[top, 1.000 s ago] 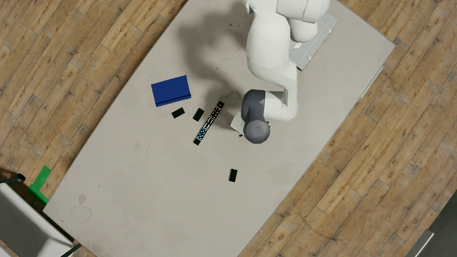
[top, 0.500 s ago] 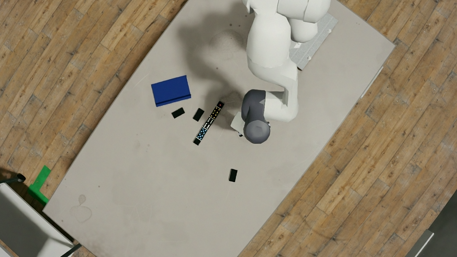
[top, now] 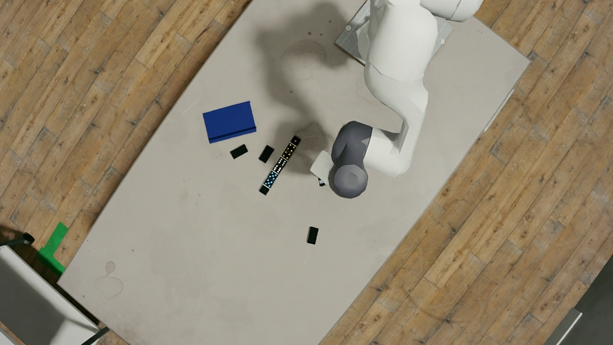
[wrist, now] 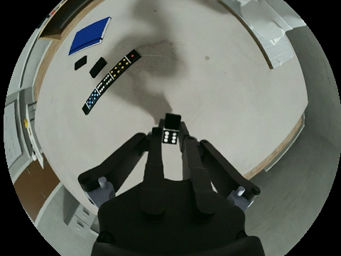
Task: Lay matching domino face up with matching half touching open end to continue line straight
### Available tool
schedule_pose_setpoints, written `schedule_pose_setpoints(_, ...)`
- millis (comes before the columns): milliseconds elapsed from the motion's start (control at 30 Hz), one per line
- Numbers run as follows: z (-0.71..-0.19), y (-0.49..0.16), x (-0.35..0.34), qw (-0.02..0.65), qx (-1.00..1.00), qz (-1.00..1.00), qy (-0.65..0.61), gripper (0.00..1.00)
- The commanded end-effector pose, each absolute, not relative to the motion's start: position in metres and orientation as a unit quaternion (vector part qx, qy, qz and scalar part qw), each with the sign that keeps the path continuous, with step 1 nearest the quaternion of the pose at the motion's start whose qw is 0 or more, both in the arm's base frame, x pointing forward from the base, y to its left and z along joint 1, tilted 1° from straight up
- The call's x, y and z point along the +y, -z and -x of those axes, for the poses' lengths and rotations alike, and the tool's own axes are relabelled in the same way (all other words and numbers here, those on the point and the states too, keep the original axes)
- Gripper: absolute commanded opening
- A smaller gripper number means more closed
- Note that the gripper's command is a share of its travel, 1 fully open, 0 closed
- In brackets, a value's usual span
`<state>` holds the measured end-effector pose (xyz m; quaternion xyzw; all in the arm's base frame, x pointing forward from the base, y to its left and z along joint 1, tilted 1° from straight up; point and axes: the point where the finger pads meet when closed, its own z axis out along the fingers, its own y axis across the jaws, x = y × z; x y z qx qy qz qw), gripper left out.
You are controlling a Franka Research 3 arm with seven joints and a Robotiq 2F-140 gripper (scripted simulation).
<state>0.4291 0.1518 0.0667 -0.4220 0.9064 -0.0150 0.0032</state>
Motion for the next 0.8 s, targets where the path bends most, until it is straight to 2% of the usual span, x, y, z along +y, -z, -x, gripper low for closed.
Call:
schedule_pose_setpoints(0, -0.418, -0.091, 0.15, -0.004, 0.89, 0.456, -0.003, 0.23)
schedule_pose_setpoints(200, -0.418, -0.121, 0.15, -0.004, 0.89, 0.456, -0.003, 0.23)
schedule_pose_setpoints(500, -0.425, -0.127, 0.154, -0.003, 0.893, 0.45, -0.007, 0.23)
schedule_pose_setpoints(633, -0.463, -0.146, 0.162, -0.001, 0.912, 0.409, -0.023, 0.23)
schedule_pose_setpoints(767, -0.536, -0.166, 0.142, 0.003, 0.948, 0.316, -0.035, 0.23)
